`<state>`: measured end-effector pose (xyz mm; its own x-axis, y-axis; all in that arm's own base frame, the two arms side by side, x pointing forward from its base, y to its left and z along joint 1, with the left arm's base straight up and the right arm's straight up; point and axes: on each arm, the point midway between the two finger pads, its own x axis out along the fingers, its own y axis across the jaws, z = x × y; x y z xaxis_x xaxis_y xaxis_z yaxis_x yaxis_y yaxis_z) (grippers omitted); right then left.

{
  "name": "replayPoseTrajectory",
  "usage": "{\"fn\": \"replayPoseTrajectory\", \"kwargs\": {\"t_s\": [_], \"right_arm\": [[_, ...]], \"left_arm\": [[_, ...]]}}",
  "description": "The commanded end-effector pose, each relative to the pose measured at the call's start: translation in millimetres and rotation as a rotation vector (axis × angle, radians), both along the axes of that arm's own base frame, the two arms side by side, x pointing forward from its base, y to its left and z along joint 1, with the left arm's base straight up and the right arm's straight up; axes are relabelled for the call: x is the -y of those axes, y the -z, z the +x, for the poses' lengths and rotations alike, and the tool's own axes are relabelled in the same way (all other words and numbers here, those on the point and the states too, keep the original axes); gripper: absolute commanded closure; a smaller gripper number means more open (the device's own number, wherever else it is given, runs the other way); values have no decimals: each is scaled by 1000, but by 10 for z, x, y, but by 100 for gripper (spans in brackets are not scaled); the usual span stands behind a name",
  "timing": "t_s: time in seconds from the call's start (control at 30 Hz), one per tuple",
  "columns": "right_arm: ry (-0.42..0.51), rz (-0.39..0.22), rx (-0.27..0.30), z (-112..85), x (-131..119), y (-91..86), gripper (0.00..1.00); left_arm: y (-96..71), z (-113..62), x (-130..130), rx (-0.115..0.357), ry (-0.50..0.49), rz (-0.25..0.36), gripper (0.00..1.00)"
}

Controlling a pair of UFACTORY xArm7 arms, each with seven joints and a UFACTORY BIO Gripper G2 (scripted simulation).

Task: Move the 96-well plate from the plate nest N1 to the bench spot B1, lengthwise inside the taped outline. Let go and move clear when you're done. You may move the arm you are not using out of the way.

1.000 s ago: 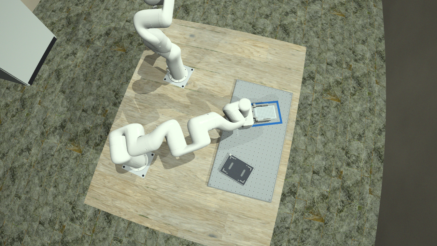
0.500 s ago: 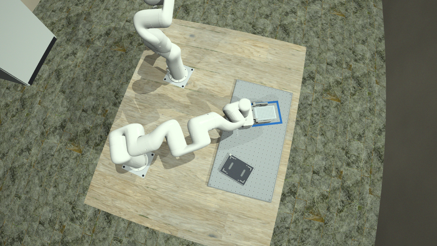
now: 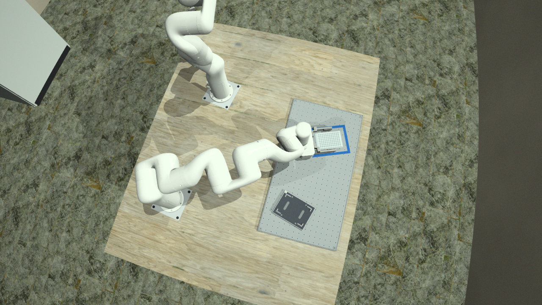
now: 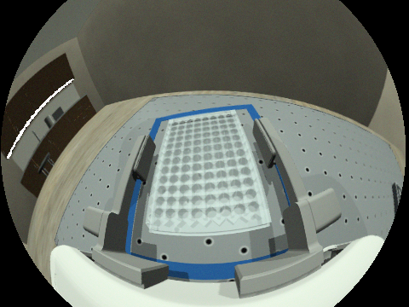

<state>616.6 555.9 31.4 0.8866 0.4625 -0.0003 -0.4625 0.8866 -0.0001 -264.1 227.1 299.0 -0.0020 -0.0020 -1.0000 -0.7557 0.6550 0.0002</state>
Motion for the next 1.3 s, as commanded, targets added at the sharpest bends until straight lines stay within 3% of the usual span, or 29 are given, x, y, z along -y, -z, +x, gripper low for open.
{"fn": "replayPoseTrajectory", "kwargs": {"t_s": [0.0,0.5,1.27], "right_arm": [[0,4,4,12,-9,-39,63],[0,4,4,12,-9,-39,63],[0,4,4,10,-8,-598,63]], "left_arm": [[-11,-3,-6,-1,0,3,0],[-11,-3,-6,-1,0,3,0],[-11,-3,-6,-1,0,3,0]]}}
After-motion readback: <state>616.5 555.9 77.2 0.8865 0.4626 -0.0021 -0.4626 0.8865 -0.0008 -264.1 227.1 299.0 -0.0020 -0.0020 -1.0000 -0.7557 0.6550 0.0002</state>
